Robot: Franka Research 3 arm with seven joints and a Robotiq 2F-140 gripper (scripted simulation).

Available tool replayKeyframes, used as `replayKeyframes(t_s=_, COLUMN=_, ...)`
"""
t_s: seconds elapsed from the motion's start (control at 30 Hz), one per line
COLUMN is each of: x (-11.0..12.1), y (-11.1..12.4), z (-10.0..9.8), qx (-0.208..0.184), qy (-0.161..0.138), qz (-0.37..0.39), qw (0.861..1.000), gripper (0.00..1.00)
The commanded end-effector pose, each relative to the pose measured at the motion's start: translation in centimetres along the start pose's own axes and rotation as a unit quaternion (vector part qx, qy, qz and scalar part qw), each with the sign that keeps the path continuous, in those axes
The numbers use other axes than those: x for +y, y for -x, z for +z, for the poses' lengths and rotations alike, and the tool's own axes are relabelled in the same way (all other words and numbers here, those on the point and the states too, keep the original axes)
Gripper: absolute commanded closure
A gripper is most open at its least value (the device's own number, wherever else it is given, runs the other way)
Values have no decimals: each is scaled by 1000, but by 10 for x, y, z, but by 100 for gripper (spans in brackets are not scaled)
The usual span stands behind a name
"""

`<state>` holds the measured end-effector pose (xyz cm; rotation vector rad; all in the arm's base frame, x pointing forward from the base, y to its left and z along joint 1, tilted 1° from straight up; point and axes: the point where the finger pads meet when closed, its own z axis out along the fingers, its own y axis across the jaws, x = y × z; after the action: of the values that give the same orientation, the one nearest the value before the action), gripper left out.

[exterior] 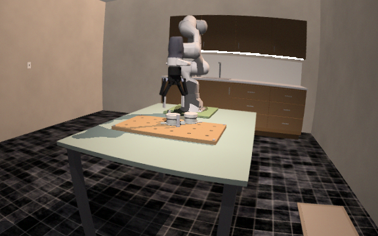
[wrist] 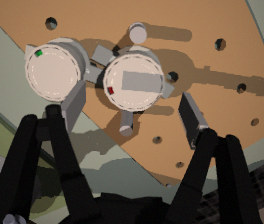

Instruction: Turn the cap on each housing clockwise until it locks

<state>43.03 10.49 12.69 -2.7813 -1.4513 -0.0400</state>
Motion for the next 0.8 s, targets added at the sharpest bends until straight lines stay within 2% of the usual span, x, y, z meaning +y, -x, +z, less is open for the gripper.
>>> replayKeyframes(t_s=0.0, x=-2, y=3, z=-4, qx=-6, qy=-3, qz=2, qw=1000, gripper=22)
replayKeyframes(t_s=0.33, x=-2, y=3, z=-17, qx=-6, qy=-3, qz=2, qw=1000, gripper=22)
replayKeyframes(t_s=0.77, x=-2, y=3, z=-19, qx=-6, qy=-3, qz=-1, qw=1000, gripper=22)
